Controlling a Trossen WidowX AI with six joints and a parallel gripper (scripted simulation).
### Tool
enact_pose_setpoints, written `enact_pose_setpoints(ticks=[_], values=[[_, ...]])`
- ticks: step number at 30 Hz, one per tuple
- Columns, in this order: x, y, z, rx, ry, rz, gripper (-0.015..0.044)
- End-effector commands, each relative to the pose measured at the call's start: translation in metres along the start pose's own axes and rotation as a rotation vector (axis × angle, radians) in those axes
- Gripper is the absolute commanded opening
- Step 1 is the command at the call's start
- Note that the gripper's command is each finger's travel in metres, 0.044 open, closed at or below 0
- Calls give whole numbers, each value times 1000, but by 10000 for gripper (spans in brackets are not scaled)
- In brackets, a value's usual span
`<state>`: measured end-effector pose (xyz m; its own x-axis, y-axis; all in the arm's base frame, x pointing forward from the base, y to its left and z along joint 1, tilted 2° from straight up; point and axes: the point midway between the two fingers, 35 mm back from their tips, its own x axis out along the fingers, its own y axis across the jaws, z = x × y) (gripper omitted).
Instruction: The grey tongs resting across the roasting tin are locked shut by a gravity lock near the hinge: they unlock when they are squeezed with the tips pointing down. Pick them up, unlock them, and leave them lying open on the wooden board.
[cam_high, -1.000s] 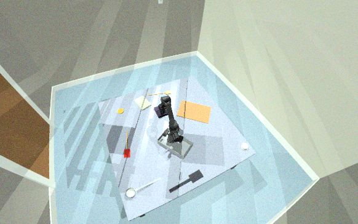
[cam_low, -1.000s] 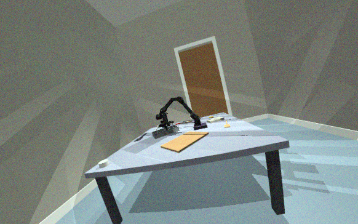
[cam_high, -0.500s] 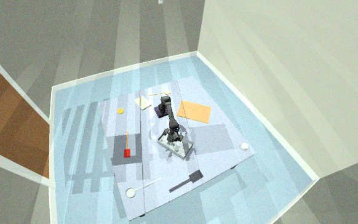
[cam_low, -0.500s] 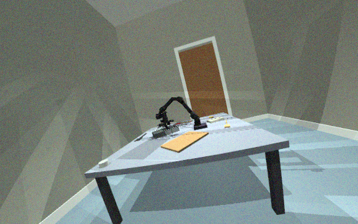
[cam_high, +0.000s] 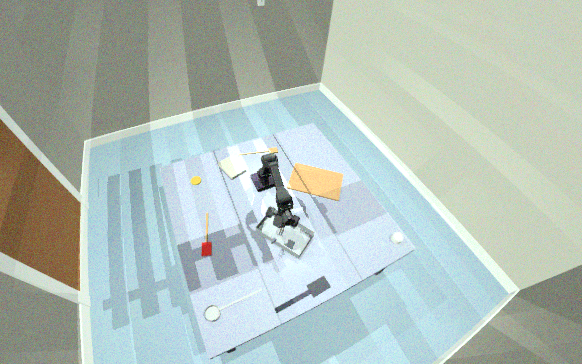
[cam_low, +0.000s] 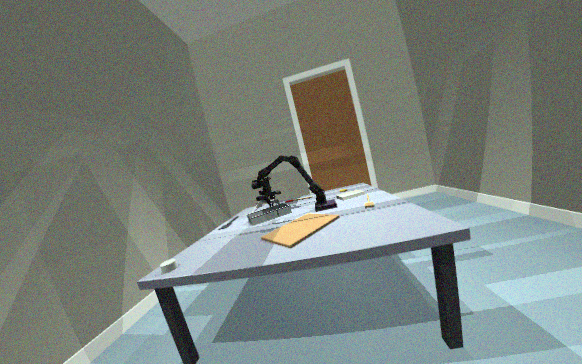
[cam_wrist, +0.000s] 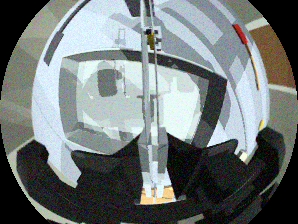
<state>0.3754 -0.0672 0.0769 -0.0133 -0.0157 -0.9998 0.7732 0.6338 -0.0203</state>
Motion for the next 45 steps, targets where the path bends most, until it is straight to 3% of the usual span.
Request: enact_pose_setpoints(ticks=[1, 23, 45], values=[[-1, 14, -14, -70, -3, 5, -150], [-3, 85, -135, -594, 2, 14, -150], [-5, 107, -238, -995, 6, 22, -150]])
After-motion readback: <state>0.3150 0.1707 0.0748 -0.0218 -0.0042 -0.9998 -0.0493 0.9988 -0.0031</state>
